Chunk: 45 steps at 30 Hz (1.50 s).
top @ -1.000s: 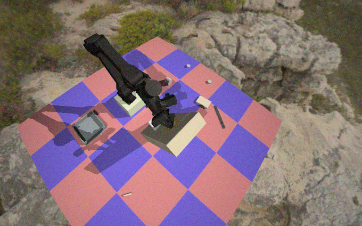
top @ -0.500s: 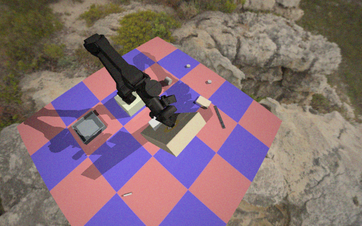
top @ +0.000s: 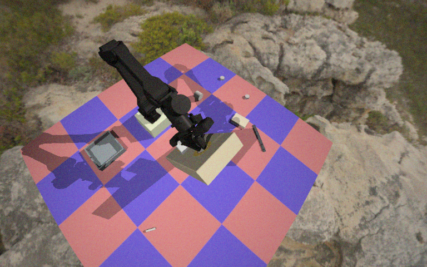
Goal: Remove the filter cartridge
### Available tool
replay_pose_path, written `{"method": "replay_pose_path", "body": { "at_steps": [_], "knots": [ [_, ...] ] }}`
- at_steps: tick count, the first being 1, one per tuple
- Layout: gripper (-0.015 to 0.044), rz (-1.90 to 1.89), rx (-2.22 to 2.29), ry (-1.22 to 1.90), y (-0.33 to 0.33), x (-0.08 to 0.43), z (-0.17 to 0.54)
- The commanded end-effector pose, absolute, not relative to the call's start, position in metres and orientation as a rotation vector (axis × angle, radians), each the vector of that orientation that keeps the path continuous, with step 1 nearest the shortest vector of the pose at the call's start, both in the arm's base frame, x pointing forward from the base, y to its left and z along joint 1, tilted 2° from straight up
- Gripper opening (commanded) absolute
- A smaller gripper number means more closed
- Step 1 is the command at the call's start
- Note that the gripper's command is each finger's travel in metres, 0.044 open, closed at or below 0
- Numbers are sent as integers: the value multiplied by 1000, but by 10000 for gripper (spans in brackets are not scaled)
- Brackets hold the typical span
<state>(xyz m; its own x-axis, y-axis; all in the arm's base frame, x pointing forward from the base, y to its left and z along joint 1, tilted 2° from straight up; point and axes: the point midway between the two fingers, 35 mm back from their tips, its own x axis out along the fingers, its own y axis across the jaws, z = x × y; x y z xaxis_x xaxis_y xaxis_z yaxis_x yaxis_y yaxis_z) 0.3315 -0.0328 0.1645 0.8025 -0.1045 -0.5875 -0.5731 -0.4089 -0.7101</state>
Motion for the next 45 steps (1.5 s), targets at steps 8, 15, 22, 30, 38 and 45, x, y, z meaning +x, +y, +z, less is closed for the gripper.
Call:
{"method": "replay_pose_path", "body": {
  "at_steps": [8,15,22,30,38,45],
  "knots": [
    [0,616,-2110,471,-33,334,166],
    [0,608,-2082,478,-30,313,184],
    [0,600,-2054,485,-27,287,201],
    [0,596,-2040,489,-25,274,208],
    [0,596,-2040,489,-24,264,192],
    [0,597,-2039,489,-24,252,170]
  ]
}}
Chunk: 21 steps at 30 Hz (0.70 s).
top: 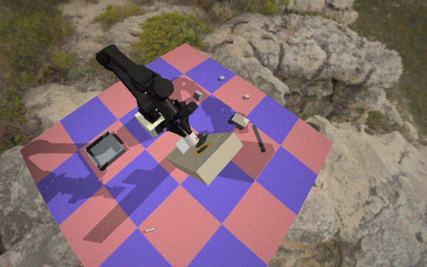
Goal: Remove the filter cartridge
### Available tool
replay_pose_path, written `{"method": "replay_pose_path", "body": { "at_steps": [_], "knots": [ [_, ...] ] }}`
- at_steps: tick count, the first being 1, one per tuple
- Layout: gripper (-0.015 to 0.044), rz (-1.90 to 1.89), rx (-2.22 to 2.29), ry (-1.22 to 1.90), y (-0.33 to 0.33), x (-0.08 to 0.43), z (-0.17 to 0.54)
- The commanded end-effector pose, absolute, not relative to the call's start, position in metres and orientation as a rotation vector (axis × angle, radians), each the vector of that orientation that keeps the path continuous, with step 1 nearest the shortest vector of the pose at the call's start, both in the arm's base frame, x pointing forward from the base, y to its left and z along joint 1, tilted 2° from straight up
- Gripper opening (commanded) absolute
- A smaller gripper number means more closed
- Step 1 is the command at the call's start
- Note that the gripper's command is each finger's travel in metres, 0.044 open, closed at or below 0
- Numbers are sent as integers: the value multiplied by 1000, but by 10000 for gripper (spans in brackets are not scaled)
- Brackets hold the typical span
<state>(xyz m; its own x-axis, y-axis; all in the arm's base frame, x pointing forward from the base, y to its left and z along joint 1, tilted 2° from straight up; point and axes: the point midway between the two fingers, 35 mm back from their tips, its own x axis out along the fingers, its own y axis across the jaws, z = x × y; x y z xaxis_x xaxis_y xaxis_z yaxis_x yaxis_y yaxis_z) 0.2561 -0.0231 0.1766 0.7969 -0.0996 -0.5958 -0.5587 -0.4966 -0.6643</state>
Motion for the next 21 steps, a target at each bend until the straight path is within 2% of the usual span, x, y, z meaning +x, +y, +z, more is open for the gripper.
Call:
{"method": "replay_pose_path", "body": {
  "at_steps": [1,10,14,21],
  "knots": [
    [0,597,-2039,490,-24,250,167],
    [0,598,-2039,490,-23,236,140],
    [105,615,-2038,490,-22,239,145],
    [112,615,-2038,490,-22,239,145]
  ]
}}
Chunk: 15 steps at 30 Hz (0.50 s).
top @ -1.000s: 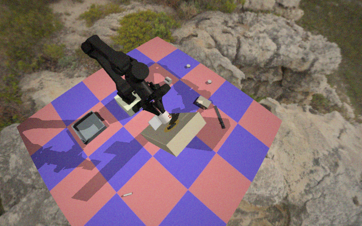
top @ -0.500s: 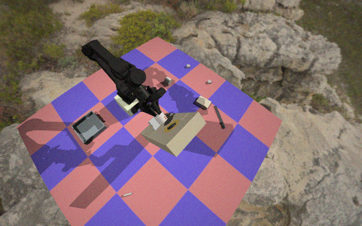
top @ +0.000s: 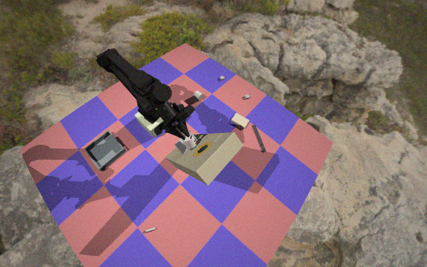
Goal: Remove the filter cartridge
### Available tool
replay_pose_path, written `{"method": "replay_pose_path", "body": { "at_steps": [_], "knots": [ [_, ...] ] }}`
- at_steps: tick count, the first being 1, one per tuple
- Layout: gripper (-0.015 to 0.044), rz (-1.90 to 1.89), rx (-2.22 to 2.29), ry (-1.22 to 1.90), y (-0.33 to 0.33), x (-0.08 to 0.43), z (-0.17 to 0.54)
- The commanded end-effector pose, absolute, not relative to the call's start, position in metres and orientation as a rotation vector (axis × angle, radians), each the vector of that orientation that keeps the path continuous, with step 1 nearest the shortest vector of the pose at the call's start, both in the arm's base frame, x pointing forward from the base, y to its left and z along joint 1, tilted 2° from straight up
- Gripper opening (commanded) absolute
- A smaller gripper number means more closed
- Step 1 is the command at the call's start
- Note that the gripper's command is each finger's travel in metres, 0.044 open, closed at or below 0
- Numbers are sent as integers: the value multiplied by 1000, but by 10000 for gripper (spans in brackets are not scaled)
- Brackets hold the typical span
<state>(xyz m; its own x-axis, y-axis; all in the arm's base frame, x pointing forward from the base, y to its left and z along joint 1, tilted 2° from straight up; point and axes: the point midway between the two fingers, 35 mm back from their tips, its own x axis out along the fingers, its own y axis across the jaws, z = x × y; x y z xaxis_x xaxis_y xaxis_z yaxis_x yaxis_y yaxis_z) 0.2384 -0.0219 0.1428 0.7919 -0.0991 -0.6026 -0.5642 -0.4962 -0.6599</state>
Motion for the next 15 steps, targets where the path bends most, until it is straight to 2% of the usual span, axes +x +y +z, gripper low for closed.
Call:
{"method": "replay_pose_path", "body": {
  "at_steps": [1,7,15],
  "knots": [
    [112,615,-2038,490,-22,239,145],
    [112,598,-2039,490,-23,237,141],
    [112,596,-2040,489,-25,273,206]
  ]
}}
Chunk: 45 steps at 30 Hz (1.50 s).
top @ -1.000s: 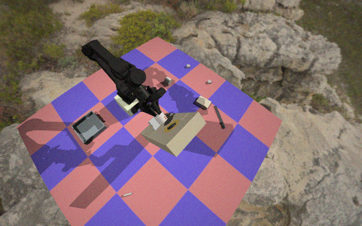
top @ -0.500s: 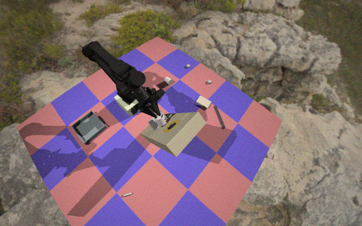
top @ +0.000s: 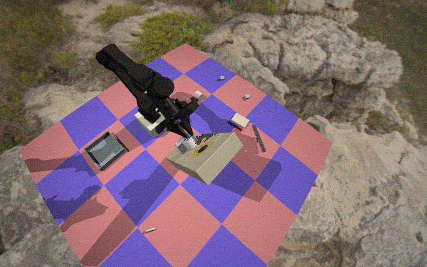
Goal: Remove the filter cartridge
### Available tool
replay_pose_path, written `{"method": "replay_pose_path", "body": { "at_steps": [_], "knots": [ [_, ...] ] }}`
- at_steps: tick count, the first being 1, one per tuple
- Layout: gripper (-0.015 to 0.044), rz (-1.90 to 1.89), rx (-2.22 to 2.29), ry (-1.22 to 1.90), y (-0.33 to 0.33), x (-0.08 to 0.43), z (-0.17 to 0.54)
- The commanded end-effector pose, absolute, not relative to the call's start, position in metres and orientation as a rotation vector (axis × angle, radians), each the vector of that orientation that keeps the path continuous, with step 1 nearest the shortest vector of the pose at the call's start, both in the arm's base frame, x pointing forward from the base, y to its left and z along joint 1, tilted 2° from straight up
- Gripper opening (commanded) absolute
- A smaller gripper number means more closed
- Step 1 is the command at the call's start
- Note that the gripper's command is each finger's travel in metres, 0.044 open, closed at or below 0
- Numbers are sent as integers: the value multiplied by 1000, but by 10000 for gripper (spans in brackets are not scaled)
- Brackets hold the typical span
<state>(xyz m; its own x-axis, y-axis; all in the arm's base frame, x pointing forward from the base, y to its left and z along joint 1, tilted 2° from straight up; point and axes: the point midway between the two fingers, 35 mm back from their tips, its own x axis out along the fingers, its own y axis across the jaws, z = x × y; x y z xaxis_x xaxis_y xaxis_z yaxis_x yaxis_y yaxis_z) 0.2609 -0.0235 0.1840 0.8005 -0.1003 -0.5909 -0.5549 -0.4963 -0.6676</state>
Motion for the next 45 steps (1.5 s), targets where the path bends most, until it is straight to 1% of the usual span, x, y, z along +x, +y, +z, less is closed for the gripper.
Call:
{"method": "replay_pose_path", "body": {
  "at_steps": [1,3,5,11,14,16,18,26,34,40,45],
  "knots": [
    [112,595,-2040,489,-25,274,208],
    [112,595,-2040,489,-25,274,208],
    [165,595,-2040,487,-25,275,215],
    [322,587,-2044,477,-23,273,277],
    [401,586,-2044,476,-22,272,283],
    [348,577,-1980,496,-22,272,279],
    [305,550,-1801,554,-22,270,268],
    [305,360,-1026,799,-22,259,220],
    [305,62,-290,999,-21,242,176],
    [305,-104,19,1060,-21,233,158],
    [305,-115,38,1062,-21,233,158]
  ]
}}
